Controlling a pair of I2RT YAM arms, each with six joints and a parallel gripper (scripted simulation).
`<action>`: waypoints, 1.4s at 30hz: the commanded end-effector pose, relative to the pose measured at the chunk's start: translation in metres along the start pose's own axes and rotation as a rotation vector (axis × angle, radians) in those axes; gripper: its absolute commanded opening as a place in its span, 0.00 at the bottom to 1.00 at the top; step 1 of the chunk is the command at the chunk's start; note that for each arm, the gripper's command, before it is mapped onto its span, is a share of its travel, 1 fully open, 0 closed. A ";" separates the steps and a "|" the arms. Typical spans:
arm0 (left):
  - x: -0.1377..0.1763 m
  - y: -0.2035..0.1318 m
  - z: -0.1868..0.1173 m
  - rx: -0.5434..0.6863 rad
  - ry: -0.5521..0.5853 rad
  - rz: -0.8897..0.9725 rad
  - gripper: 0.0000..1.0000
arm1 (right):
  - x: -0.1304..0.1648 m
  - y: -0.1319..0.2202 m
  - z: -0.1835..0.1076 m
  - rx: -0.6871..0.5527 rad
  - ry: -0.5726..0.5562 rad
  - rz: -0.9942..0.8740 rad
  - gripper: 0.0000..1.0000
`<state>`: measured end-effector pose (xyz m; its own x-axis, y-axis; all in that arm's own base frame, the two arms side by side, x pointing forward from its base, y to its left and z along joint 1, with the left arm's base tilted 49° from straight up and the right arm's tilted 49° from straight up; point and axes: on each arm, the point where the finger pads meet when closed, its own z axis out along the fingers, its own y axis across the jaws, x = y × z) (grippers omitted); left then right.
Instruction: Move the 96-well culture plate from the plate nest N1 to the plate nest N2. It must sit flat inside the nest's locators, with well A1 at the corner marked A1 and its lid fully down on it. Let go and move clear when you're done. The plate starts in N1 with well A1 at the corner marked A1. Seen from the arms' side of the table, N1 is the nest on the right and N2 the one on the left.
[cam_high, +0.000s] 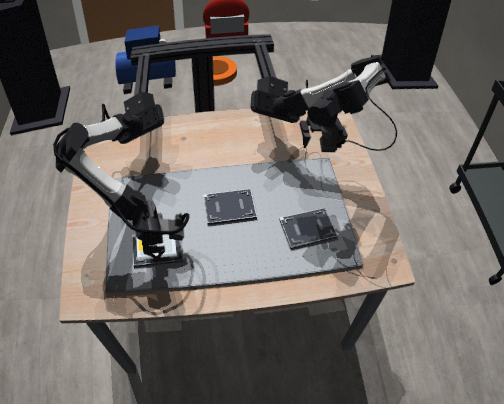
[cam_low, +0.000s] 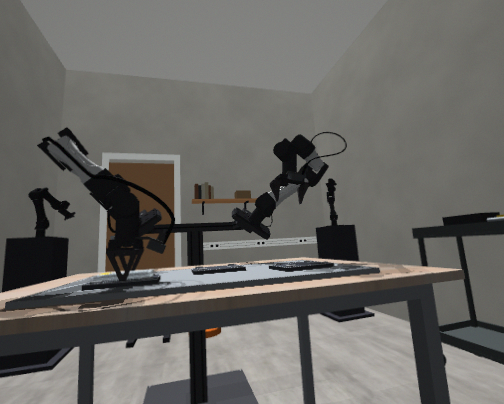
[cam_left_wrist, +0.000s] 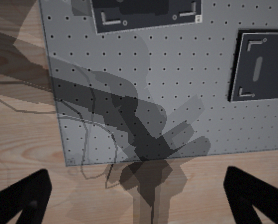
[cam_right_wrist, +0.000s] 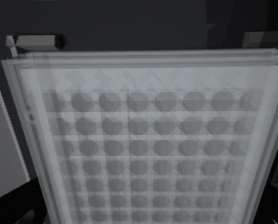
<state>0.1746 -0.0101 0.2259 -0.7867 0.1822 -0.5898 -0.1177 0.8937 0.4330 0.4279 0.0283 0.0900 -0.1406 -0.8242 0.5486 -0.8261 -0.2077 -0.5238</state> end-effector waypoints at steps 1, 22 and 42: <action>0.004 -0.002 0.001 -0.122 0.049 0.019 1.00 | 0.012 -0.001 -0.002 0.001 -0.001 0.013 1.00; 0.004 -0.002 0.001 -0.122 0.049 0.019 1.00 | 0.013 -0.002 -0.002 0.001 0.001 0.014 1.00; 0.004 -0.002 0.001 -0.122 0.049 0.019 1.00 | 0.013 0.002 0.000 -0.009 0.008 0.011 0.00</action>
<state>0.1746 -0.0101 0.2259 -0.7867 0.1822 -0.5898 -0.1177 0.8937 0.4330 0.4297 0.0286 0.0914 -0.1394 -0.8275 0.5439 -0.8220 -0.2096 -0.5295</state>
